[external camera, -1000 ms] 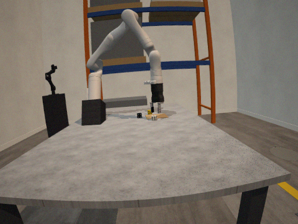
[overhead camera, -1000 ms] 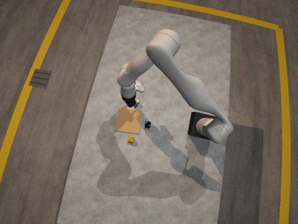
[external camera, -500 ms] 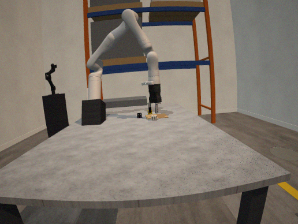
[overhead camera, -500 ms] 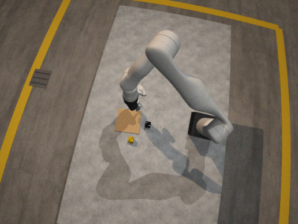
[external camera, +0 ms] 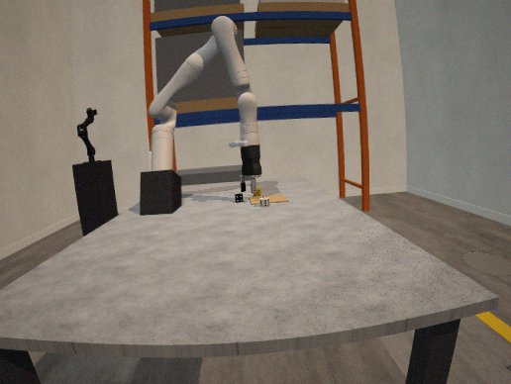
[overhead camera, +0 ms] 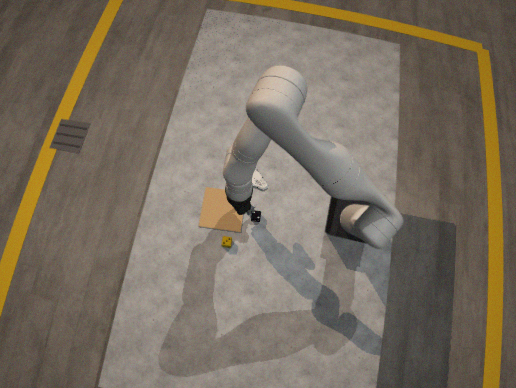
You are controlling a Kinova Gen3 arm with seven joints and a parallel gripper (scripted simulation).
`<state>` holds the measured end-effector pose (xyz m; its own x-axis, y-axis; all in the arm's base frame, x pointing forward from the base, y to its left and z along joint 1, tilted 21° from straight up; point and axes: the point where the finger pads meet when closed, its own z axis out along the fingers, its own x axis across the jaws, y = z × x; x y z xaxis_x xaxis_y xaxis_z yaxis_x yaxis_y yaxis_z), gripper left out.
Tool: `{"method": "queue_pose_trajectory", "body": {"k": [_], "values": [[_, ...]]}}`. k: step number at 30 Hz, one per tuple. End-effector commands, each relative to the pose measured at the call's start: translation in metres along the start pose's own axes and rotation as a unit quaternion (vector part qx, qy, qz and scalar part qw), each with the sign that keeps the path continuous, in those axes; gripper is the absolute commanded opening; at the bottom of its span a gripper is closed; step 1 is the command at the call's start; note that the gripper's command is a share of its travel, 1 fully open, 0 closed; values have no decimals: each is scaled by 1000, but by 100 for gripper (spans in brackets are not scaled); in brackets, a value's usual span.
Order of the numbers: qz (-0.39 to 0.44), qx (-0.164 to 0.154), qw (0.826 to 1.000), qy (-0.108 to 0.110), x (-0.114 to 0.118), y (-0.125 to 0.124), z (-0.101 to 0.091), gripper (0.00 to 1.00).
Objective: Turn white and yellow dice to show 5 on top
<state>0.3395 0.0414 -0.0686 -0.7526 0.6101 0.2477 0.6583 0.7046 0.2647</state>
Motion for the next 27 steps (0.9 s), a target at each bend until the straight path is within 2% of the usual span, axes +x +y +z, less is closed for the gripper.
{"method": "queue_pose_trajectory", "body": {"k": [1, 10, 27], "values": [[-3, 2, 1000, -6, 23, 7, -3, 100], [-3, 2, 1000, -6, 44, 10, -3, 100], [-3, 2, 1000, -6, 46, 10, -3, 100]]}}
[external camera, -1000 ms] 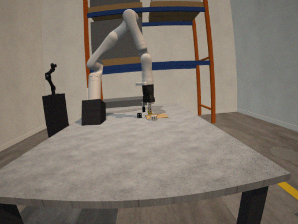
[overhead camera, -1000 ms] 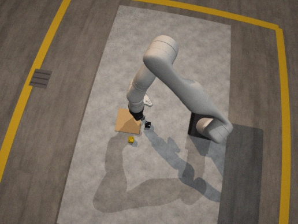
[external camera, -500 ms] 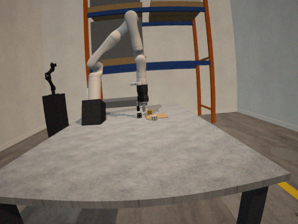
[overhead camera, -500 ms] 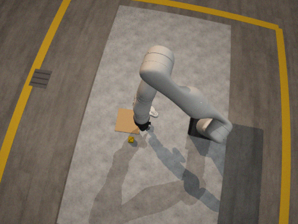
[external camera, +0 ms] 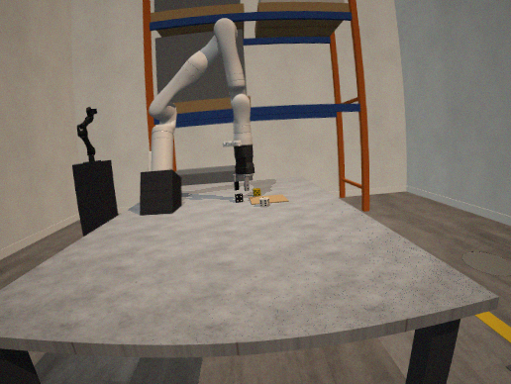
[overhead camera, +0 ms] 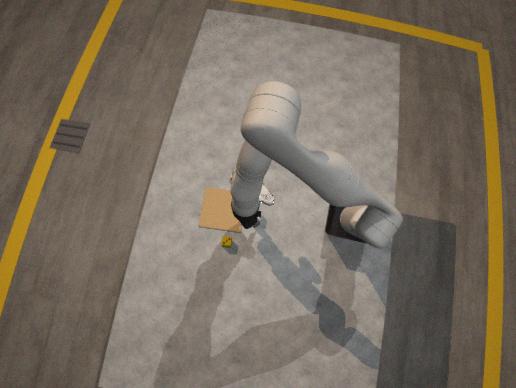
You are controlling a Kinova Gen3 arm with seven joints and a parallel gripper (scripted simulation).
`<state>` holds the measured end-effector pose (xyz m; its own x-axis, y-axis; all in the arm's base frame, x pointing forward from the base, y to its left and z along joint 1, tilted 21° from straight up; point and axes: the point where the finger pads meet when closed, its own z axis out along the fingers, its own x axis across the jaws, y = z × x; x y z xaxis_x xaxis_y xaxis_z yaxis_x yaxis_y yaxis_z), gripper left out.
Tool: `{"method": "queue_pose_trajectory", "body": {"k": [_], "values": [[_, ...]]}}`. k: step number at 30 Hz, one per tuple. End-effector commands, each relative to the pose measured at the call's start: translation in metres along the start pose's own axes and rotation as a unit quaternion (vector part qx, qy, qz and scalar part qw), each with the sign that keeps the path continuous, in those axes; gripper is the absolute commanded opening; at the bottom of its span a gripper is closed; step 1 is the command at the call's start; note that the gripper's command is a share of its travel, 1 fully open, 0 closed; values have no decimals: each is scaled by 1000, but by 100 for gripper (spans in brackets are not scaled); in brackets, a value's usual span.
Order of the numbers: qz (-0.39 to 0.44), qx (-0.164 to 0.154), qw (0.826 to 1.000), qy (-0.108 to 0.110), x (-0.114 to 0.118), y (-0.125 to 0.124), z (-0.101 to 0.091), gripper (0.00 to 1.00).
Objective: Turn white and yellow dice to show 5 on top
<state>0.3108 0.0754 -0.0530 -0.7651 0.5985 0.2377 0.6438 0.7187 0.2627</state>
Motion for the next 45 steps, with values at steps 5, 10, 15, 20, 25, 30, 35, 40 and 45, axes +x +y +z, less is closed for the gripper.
{"method": "queue_pose_trajectory", "body": {"k": [5, 10, 15, 20, 25, 30, 35, 40, 45], "values": [[7, -1, 1000, -3, -1, 1, -1, 100], [7, -1, 1000, -3, -1, 1, -1, 100], [7, -1, 1000, -3, -1, 1, -1, 100], [7, -1, 1000, -3, -1, 1, -1, 100], [7, -1, 1000, -3, 0, 1, -1, 100], [7, -1, 1000, -3, 0, 5, -1, 100], [7, -1, 1000, -3, 4, 31, -1, 100], [7, -1, 1000, -3, 10, 77, -1, 100], [7, -1, 1000, -3, 14, 102, -1, 100]]}}
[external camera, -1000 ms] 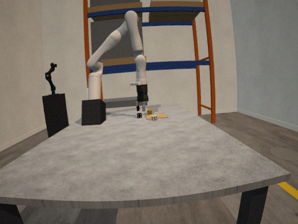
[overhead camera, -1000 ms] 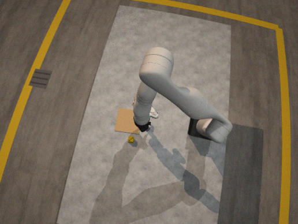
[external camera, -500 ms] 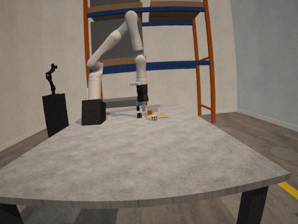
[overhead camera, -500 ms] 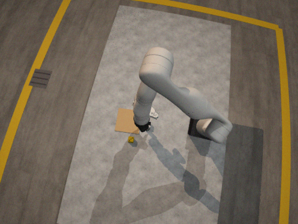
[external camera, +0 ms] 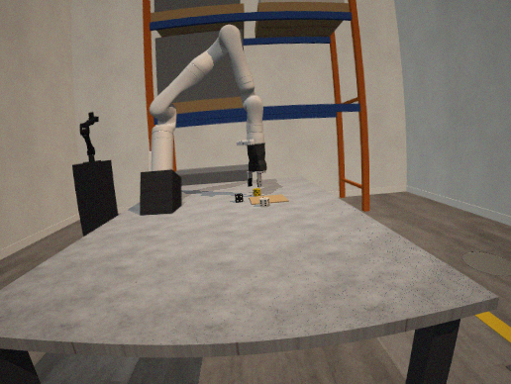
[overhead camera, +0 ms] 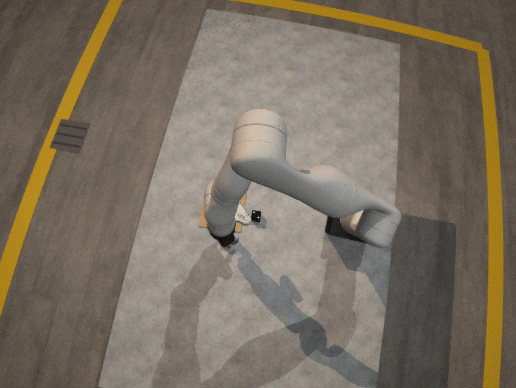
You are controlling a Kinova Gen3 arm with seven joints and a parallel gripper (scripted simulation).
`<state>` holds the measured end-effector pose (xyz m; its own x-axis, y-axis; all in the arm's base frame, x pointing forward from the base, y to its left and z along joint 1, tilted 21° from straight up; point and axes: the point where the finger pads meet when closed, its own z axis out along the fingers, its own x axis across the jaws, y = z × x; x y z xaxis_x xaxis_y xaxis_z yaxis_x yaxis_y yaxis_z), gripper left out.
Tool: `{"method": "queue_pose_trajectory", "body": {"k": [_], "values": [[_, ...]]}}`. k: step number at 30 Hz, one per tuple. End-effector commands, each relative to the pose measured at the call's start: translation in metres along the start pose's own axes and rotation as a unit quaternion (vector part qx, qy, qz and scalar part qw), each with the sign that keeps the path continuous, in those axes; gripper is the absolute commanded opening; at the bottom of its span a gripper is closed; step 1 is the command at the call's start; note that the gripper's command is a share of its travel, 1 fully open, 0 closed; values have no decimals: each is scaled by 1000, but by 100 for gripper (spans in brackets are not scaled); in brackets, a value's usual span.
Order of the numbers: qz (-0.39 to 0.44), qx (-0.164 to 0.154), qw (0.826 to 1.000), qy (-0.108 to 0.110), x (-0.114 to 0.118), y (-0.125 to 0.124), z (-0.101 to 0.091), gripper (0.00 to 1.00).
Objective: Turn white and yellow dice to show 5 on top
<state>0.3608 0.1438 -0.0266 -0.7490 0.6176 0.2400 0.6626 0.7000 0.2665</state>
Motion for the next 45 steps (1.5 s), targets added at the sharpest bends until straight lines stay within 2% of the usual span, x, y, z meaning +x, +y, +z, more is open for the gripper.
{"method": "queue_pose_trajectory", "body": {"k": [1, 7, 45], "values": [[-5, 4, 1000, -1, 6, 21, 0, 100], [-5, 4, 1000, -1, 9, 40, 1, 100], [-5, 4, 1000, -1, 9, 40, 1, 100]]}}
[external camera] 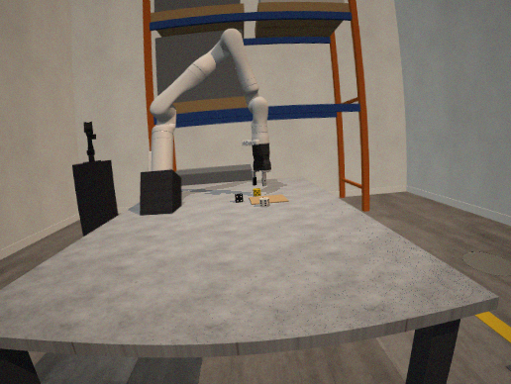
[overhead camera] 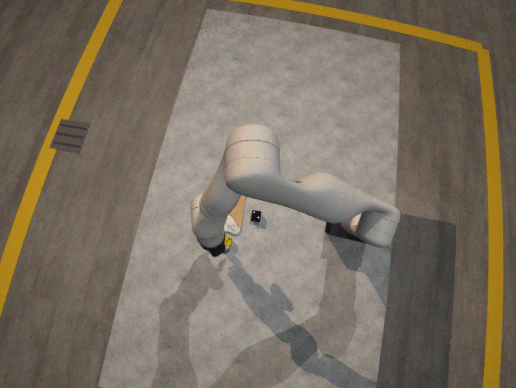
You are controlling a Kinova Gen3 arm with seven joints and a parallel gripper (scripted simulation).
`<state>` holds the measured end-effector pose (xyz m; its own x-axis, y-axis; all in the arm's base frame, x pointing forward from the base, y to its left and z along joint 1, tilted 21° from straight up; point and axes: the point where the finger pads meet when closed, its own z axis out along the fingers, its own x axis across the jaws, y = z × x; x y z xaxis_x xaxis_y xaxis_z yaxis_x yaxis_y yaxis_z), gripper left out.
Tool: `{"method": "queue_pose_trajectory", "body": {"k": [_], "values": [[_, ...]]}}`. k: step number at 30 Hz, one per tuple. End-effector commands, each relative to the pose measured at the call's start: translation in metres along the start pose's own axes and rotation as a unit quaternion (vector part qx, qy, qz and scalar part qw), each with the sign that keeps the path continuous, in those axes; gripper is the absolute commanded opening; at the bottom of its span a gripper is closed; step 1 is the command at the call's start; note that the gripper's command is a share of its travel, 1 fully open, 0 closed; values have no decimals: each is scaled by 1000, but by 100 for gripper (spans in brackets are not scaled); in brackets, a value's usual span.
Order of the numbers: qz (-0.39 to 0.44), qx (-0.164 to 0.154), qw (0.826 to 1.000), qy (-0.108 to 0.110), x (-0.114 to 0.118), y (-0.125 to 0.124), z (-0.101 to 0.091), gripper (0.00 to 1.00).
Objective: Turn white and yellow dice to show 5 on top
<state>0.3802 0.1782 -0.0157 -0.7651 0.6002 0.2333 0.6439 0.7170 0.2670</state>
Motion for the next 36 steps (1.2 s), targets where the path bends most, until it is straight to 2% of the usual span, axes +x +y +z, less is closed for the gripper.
{"method": "queue_pose_trajectory", "body": {"k": [1, 9, 13, 21, 23, 29, 36], "values": [[7, 1, 1000, 0, 0, 1, -1, 100], [7, 1, 1000, 0, 0, 1, -6, 100], [7, 1, 1000, 0, 0, 1, -22, 100], [7, 1, 1000, 0, 0, 1, -73, 100], [7, 1, 1000, 0, 0, 1, -73, 100], [7, 1, 1000, 0, 0, 1, -98, 100], [7, 1, 1000, 0, 0, 1, -102, 100]]}}
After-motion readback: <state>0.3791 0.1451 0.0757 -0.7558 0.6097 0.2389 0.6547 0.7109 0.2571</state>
